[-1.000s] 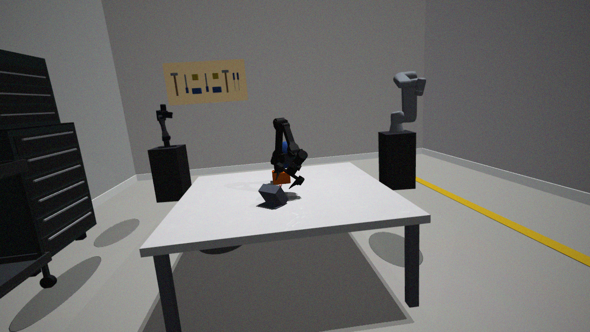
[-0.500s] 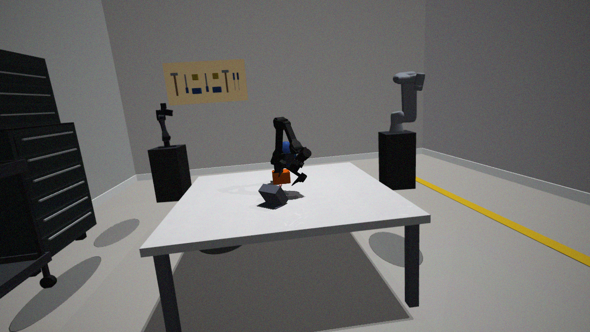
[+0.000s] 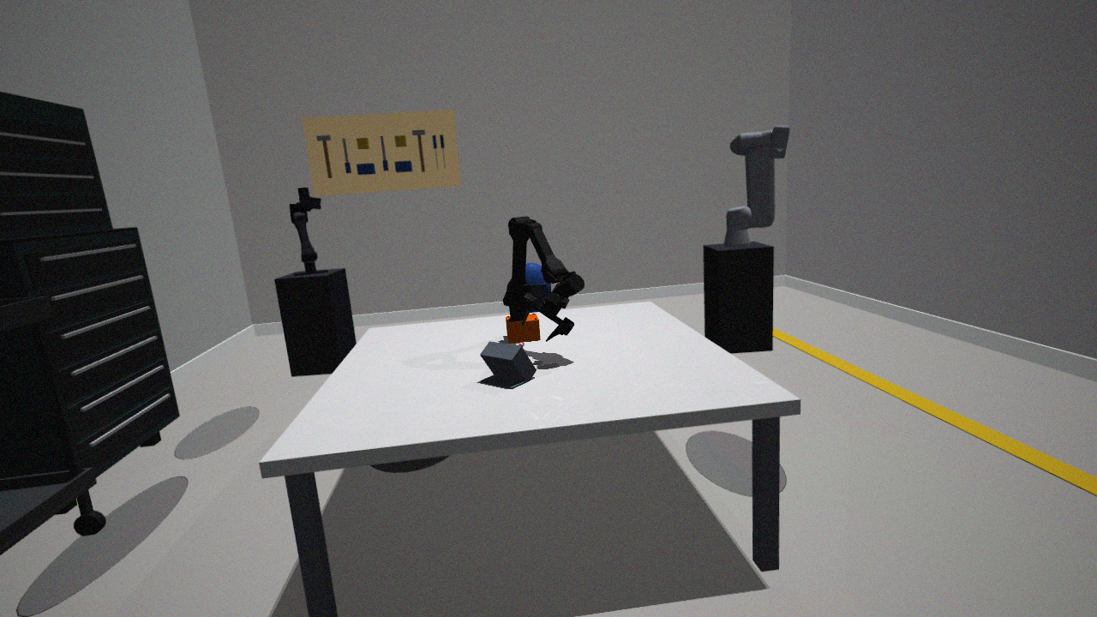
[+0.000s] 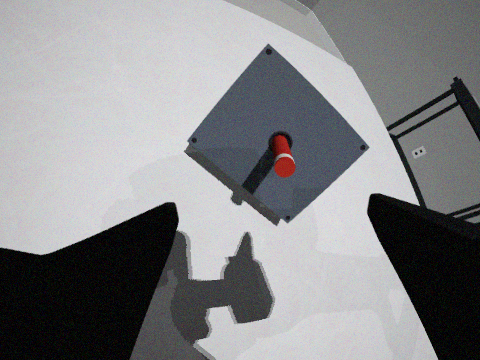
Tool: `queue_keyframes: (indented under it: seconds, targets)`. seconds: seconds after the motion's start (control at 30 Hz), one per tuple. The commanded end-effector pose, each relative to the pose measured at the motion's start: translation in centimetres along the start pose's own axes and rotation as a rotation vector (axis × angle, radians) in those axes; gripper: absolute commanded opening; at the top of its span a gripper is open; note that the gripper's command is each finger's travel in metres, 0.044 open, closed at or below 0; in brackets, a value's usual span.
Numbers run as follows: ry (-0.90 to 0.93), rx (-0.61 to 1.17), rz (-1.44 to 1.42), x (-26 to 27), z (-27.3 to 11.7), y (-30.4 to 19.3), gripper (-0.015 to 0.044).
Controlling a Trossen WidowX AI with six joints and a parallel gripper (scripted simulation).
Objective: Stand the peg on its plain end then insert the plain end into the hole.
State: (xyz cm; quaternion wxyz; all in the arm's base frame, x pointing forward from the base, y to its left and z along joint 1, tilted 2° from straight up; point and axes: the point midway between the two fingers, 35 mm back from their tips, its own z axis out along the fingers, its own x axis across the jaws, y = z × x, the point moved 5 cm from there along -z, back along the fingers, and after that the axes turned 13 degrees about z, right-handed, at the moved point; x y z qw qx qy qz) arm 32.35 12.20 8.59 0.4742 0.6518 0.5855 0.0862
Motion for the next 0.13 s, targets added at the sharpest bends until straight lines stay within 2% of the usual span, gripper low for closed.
queue_keyframes:
  seconds: [0.0,0.1]
  targets:
    - [0.002,-0.008,0.013,-0.09,-0.92,0.24,0.0440]
    - [0.002,-0.009,0.013,-0.07,-1.15,0.22,0.0440]
